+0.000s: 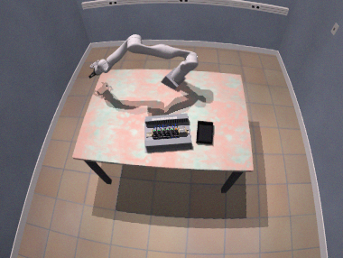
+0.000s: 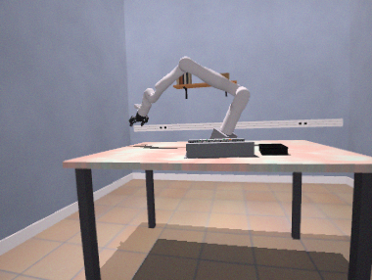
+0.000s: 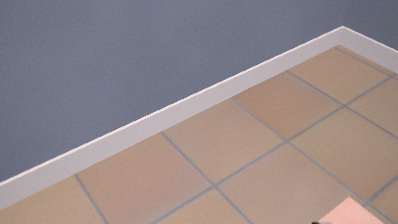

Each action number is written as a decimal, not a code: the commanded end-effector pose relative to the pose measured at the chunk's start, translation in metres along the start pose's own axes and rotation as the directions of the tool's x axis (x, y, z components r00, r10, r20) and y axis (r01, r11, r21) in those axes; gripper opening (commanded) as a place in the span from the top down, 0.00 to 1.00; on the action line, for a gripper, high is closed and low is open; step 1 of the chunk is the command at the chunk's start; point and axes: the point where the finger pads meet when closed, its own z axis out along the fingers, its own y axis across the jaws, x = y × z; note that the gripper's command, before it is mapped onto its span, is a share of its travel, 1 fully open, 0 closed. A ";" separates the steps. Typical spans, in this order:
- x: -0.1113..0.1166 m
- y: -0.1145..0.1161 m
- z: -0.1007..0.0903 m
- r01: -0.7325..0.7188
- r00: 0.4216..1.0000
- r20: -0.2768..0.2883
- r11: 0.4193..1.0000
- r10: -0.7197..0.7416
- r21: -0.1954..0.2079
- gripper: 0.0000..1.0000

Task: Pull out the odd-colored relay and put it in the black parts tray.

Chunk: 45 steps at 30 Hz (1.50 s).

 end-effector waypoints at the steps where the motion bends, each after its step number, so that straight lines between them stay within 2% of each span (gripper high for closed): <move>1: 0.002 0.000 -0.001 -0.001 1.000 -0.002 1.000 0.001 0.001 0.00; 17: 0.002 0.000 -0.001 -0.001 1.000 -0.002 1.000 0.001 0.001 0.00; 18: 0.002 0.000 -0.001 -0.001 1.000 -0.002 1.000 0.001 0.001 0.39; 45: 0.002 0.000 -0.001 -0.001 1.000 -0.002 1.000 0.001 0.001 0.39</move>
